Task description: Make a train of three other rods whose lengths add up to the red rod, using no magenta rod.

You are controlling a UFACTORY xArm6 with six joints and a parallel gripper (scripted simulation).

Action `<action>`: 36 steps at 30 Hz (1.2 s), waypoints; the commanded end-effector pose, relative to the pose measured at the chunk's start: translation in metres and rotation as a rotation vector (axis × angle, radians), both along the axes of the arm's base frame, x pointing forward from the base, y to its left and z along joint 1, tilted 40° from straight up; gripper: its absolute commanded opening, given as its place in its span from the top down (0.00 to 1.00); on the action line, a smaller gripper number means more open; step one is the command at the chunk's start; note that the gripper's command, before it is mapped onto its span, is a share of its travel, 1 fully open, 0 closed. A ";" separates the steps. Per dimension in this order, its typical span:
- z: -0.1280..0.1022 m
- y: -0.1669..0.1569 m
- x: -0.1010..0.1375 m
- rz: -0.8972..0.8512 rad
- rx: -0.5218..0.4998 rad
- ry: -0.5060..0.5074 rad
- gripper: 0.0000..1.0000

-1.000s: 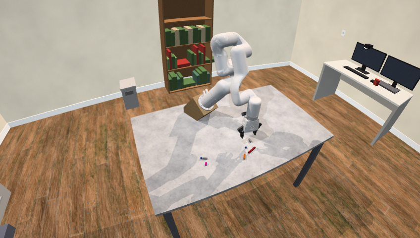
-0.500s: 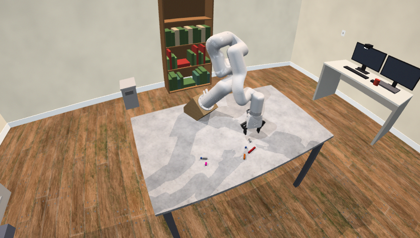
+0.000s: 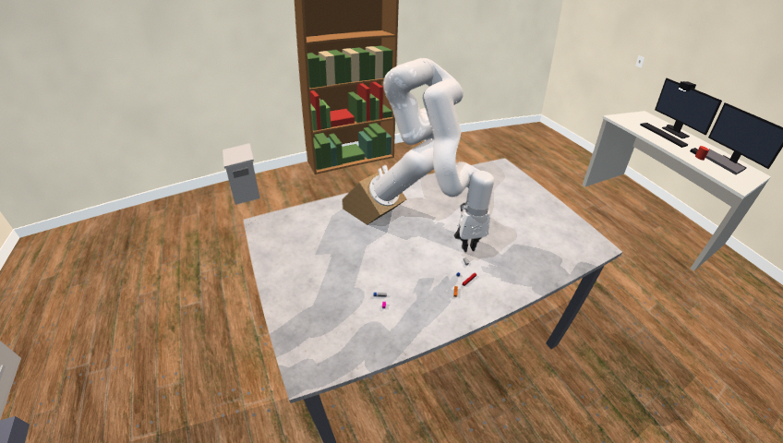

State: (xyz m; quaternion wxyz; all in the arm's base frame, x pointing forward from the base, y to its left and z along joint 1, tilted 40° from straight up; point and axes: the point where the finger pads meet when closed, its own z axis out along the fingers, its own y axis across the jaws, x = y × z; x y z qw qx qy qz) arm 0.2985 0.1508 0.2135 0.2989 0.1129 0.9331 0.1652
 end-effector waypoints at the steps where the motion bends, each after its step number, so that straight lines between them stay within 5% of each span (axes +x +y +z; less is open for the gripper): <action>1: 0.001 0.000 0.000 0.000 0.001 -0.002 0.76; 36: -0.002 0.001 0.003 0.000 0.001 -0.002 0.76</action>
